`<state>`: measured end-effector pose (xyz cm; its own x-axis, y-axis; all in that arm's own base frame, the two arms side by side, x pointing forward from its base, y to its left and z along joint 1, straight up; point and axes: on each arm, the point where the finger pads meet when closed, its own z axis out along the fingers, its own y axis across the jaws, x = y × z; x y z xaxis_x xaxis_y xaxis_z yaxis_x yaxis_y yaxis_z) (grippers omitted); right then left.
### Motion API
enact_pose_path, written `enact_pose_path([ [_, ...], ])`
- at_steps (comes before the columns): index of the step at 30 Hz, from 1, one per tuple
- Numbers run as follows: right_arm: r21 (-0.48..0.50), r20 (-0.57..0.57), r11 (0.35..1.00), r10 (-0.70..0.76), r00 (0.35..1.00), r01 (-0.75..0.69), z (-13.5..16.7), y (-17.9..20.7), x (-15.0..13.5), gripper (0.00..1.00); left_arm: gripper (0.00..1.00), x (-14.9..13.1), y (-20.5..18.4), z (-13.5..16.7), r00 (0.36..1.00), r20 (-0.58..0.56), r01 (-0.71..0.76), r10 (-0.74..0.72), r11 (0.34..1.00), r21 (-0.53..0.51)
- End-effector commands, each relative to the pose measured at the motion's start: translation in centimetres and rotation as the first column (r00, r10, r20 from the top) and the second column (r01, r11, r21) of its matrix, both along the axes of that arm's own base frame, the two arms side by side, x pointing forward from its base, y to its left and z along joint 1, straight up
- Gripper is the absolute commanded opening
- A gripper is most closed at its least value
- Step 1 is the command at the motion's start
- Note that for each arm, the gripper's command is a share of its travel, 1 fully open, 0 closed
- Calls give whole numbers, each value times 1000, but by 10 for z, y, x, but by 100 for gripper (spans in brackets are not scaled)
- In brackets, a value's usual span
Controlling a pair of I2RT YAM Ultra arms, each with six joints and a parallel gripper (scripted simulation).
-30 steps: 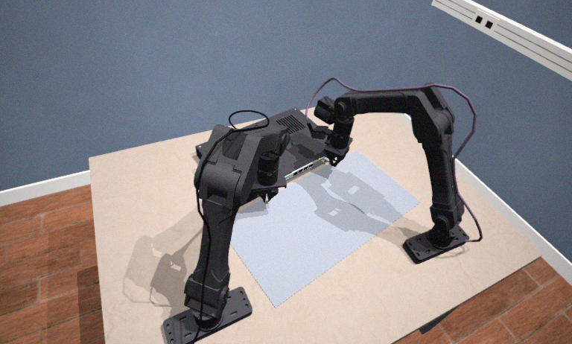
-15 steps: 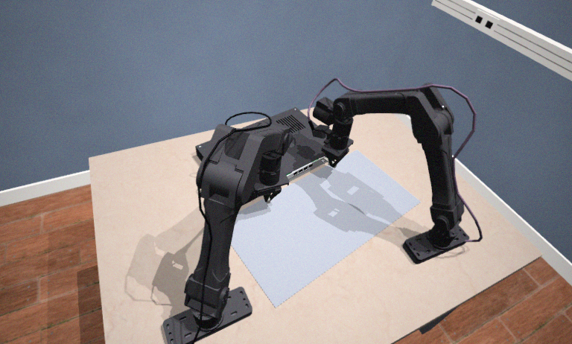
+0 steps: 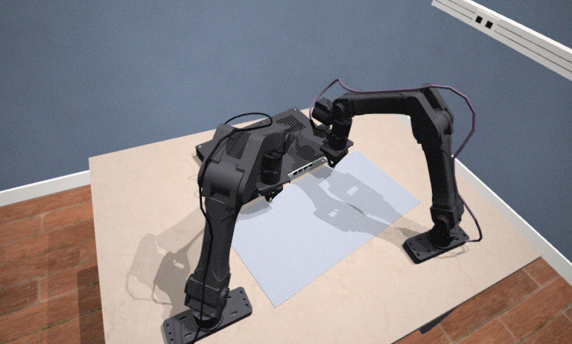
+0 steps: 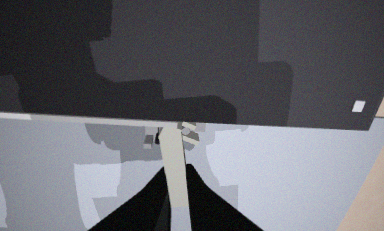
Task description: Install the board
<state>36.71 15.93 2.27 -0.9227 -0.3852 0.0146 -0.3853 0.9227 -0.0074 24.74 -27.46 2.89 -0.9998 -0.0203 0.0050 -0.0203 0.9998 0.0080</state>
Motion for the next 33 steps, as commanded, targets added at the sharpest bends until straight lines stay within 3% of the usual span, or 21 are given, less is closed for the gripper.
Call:
enact_pose_path([
  [1, 19, 51, 996, -90, 995, 89, 12, 7, 10, 4, 3, 8, -5, 8, 996, 27, -88, 88, 996, -4],
  [20, 16, 53, 995, -98, 994, 97, 12, 6, 11, 4, 3, 8, -6, 8, 995, 27, -92, 92, 996, -6],
  [25, 28, 43, 983, -183, 982, 182, 12, 12, 10, 4, 3, 10, -9, 8, 984, 25, -176, 176, 984, -9],
  [33, 25, 40, 982, -186, 982, 185, 12, 10, 9, 4, 3, 10, -9, 8, 984, 25, -178, 178, 984, -9],
])
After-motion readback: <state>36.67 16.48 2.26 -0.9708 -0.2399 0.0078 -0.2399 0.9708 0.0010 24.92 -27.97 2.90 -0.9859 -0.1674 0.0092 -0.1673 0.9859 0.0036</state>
